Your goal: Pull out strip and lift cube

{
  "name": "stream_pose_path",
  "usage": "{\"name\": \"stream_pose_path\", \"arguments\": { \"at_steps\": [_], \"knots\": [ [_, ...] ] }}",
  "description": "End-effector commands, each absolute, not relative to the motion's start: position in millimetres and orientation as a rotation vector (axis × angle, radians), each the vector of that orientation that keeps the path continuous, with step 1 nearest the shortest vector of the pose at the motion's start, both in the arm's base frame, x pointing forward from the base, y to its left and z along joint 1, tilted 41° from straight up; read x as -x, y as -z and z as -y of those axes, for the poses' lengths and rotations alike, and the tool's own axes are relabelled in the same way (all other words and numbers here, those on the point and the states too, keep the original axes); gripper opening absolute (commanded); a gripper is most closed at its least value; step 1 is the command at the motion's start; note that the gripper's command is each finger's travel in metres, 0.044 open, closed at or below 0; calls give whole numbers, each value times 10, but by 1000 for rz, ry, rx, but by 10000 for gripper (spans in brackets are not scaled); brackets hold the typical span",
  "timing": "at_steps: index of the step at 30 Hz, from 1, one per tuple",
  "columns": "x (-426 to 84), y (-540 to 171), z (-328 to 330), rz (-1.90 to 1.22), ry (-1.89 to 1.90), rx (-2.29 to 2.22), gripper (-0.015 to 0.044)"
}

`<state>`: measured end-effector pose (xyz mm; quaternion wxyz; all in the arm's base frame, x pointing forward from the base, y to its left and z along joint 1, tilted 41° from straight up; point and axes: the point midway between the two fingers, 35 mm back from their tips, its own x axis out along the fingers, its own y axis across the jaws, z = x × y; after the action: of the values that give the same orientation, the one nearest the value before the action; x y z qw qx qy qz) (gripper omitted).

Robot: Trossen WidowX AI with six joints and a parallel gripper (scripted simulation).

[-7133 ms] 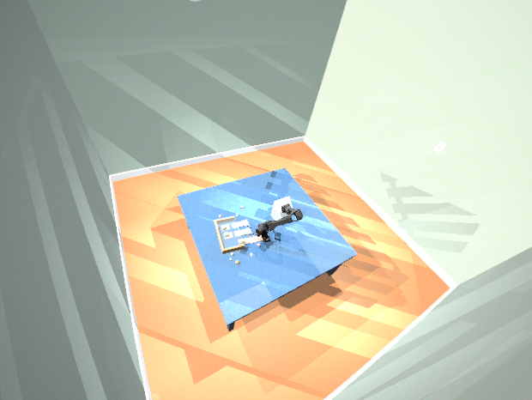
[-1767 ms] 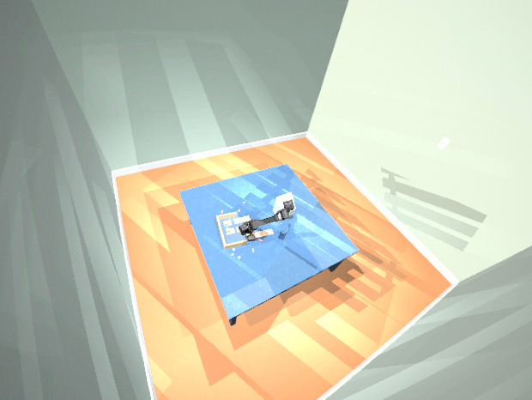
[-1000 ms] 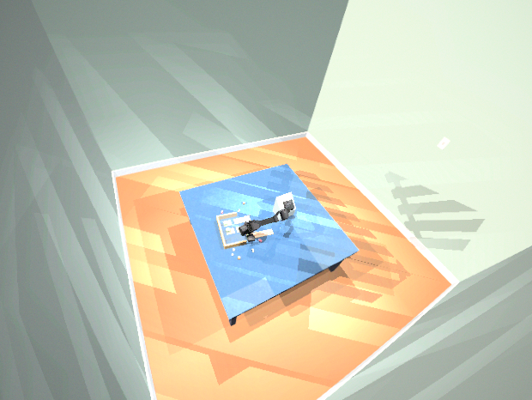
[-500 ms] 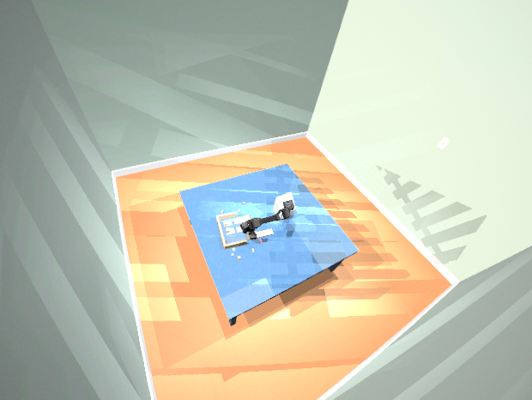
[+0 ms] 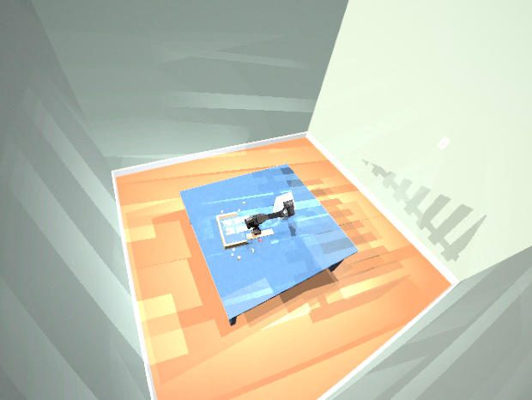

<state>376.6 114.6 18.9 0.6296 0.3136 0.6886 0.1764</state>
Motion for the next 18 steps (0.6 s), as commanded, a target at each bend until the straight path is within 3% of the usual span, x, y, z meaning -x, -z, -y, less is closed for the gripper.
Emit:
{"name": "stream_pose_path", "arguments": {
  "at_steps": [1, 18],
  "knots": [
    [-3658, -198, -1123, -1573, -412, -718, 0],
    [-3054, -84, -998, -1577, -412, -717, 0]
  ]
}}
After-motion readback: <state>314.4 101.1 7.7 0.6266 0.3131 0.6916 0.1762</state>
